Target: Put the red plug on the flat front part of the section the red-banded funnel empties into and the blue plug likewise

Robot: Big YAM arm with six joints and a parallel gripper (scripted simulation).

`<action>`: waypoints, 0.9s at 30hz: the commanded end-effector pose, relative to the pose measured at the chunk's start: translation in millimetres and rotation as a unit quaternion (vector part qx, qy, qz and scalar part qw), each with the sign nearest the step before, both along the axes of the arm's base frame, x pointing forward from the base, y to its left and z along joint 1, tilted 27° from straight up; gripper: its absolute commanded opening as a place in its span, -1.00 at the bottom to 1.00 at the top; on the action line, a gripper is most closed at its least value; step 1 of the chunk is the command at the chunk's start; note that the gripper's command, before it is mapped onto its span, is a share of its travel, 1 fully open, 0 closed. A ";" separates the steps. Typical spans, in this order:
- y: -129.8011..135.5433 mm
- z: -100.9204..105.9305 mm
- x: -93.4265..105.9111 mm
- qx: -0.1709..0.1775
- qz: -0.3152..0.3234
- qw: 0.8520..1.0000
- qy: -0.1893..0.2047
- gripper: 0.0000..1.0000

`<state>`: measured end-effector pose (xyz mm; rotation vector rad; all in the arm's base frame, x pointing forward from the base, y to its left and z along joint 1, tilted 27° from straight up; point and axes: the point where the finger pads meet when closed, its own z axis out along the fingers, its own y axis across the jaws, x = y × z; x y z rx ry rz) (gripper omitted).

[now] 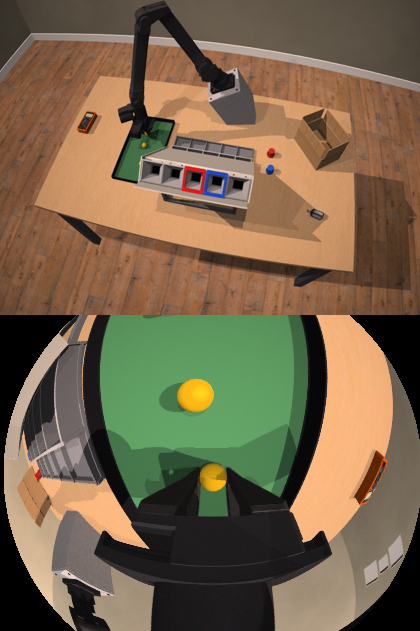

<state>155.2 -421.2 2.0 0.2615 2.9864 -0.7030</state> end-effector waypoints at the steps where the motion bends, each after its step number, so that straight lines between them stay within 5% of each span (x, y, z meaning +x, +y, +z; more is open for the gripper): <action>1: -5.2 5.7 0.3 -0.010 0.004 1.000 -0.003 -1.00; 27: 6.6 14.1 3.0 -0.004 0.006 1.000 -0.002 -1.00</action>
